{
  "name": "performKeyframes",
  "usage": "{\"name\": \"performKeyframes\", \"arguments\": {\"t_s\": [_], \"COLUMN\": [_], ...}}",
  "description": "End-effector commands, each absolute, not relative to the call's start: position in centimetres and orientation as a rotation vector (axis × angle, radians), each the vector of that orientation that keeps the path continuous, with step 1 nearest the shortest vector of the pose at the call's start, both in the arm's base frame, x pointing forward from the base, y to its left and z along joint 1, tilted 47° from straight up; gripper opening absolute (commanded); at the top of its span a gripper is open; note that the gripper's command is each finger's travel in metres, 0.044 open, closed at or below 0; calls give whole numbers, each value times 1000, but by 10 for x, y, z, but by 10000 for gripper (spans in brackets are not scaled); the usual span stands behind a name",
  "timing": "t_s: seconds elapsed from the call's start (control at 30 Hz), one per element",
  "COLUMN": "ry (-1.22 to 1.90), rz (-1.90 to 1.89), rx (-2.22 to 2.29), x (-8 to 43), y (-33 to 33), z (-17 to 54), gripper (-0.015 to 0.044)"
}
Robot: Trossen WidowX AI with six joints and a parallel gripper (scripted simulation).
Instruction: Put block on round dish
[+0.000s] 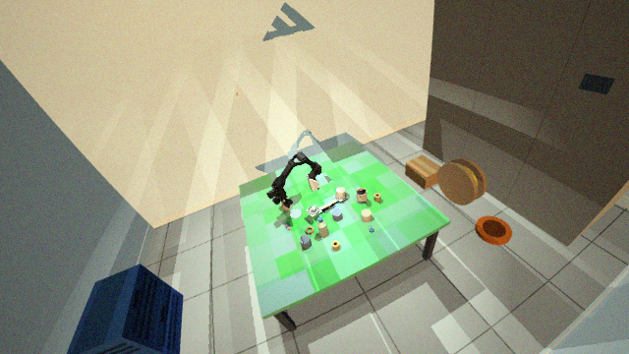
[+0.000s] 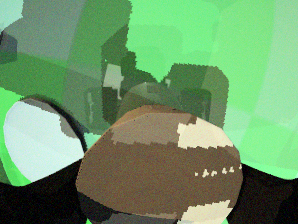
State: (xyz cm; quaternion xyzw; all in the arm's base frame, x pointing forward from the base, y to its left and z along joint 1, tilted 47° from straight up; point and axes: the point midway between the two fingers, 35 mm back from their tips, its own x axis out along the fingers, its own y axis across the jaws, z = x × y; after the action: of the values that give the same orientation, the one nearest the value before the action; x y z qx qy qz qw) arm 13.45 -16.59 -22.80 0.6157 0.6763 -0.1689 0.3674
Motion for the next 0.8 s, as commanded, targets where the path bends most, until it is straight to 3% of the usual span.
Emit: {"name": "performKeyframes", "arguments": {"t_s": [0.0, 0.33, 0.67, 0.77], "ry": [1735, 1735, 1734, 1731], "rz": [-433, -434, -436, -423], "rx": [1579, 1580, 1587, 1566], "x": [135, 135, 132, 137], "y": [-167, -172, -205, -205], "z": [-228, -223, -190, -188], "gripper": [184, 440, 440, 361]}}
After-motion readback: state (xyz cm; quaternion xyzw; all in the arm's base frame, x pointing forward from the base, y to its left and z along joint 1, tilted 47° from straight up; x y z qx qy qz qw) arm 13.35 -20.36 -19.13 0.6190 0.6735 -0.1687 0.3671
